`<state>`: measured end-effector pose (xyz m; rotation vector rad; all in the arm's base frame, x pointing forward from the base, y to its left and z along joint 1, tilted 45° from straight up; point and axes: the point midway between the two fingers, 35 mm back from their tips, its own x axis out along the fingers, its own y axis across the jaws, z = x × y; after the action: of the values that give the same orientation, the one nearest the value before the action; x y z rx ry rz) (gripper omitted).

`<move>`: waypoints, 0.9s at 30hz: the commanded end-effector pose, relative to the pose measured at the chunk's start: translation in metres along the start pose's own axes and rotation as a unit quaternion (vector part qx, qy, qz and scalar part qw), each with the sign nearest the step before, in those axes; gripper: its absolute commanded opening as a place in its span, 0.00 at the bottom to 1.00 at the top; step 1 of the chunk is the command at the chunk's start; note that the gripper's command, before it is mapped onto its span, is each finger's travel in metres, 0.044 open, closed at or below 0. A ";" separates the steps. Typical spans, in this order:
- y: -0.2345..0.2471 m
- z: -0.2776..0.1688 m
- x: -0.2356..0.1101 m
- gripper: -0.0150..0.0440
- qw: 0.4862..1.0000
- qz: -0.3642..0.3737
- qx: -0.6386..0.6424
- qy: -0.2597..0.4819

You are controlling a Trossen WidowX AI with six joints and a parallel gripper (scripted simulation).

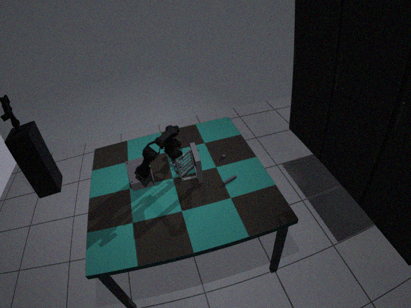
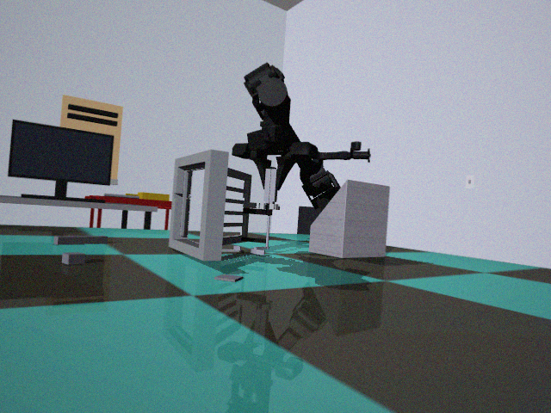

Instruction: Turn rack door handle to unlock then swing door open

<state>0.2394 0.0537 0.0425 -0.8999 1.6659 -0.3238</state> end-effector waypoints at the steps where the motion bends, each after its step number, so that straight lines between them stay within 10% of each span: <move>1: 0.007 0.003 0.000 0.29 0.999 0.000 0.038 -0.002; 27: 0.058 0.032 -0.001 0.29 0.969 0.002 0.248 -0.002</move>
<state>0.2433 0.0962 0.0003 -0.5696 1.5068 -0.6586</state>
